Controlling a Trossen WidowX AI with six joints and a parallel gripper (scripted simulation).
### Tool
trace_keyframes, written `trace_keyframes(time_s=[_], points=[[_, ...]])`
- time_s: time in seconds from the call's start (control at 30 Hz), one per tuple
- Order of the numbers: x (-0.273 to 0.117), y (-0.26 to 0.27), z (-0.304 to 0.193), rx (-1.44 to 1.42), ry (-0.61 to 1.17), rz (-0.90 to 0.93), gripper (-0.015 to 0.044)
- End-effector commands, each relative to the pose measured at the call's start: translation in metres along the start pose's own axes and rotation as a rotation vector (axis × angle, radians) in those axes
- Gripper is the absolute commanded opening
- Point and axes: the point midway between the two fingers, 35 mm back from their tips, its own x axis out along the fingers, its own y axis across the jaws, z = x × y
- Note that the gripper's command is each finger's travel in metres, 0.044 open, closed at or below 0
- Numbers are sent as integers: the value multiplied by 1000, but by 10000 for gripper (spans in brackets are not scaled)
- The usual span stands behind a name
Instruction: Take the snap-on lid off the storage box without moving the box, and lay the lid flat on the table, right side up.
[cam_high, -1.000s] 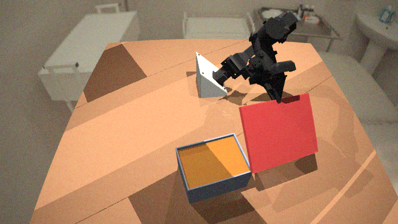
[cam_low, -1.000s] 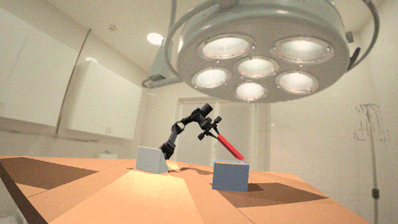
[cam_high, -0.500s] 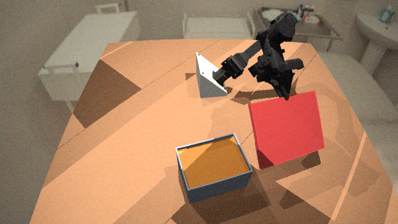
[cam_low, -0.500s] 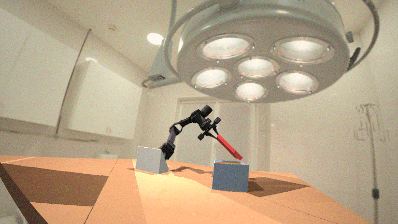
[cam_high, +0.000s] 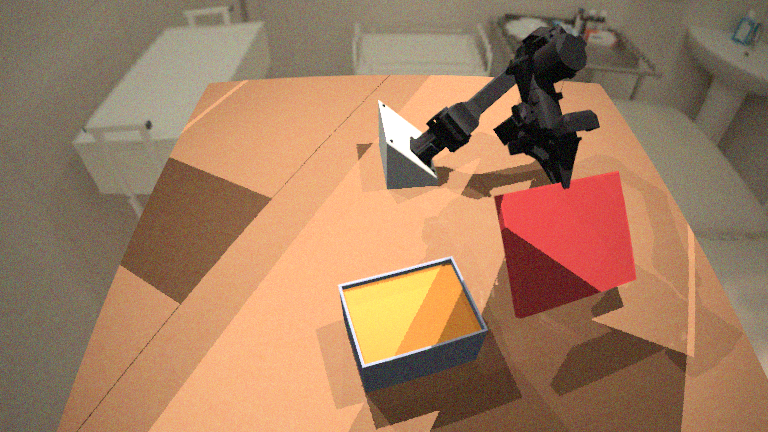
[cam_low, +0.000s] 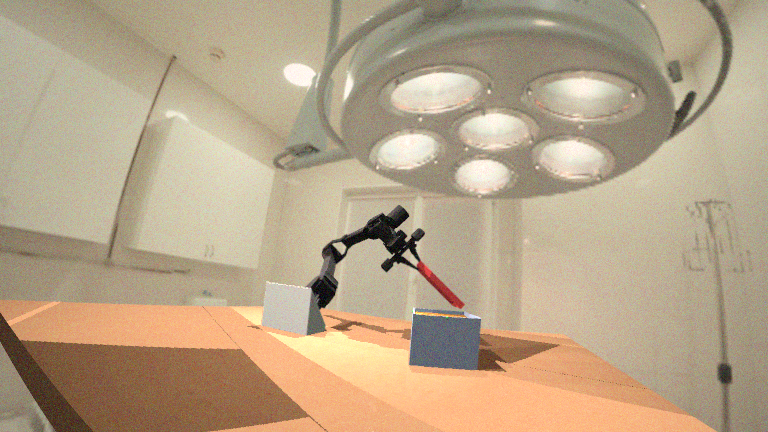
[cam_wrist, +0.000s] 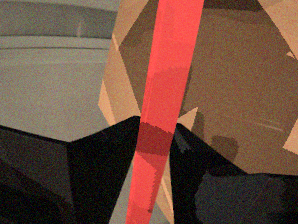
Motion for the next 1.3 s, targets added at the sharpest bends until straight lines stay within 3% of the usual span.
trace_keyframes(time_s=[0.0, 1.27], points=[[-3, 2, -8, -6, -7, 10, 0], [-8, -3, -83, -3, -6, 10, 0]])
